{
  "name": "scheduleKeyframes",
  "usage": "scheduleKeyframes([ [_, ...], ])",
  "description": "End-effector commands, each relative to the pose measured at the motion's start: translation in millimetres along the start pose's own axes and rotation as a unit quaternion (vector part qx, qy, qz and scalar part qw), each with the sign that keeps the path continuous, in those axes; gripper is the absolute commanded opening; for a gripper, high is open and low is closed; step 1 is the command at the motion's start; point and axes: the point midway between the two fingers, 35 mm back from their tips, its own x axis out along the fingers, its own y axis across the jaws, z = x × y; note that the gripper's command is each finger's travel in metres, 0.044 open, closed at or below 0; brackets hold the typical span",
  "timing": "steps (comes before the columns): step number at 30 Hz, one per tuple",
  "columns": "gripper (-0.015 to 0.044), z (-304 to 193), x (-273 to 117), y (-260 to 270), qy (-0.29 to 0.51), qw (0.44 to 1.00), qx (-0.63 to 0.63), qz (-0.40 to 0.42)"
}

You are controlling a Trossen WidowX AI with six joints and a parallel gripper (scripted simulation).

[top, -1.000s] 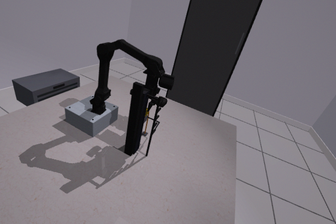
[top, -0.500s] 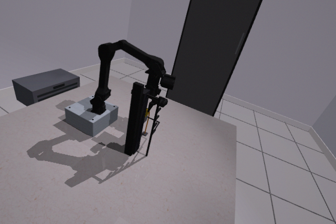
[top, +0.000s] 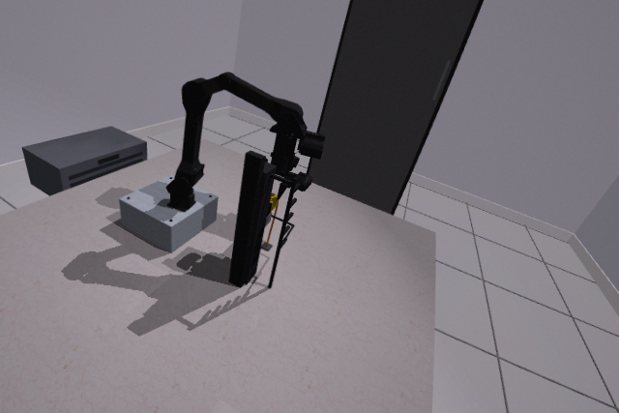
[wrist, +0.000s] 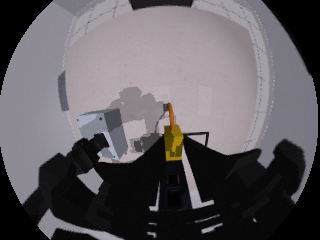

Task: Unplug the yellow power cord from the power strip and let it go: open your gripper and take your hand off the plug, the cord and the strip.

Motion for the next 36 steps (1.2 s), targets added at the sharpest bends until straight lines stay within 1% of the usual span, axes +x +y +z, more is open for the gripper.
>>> scheduleKeyframes([
  [1, 0.021, -0.2, -0.7, -0.2, -0.002, 1.0, -0.002, -0.003],
  [7, 0.0367, 2.2, -1.2, -0.5, -0.002, 1.0, -0.002, -0.003],
  [10, 0.044, 21.5, -5.5, -1.6, -0.003, 1.0, -0.002, -0.003],
  [13, 0.044, 51.1, -11.6, -0.6, -0.004, 1.0, -0.002, -0.003],
  [15, 0.044, 59.9, -13.3, 0.3, -0.004, 1.0, -0.002, -0.003],
  [36, 0.044, 59.9, -13.3, 0.3, -0.004, 1.0, -0.002, -0.003],
])
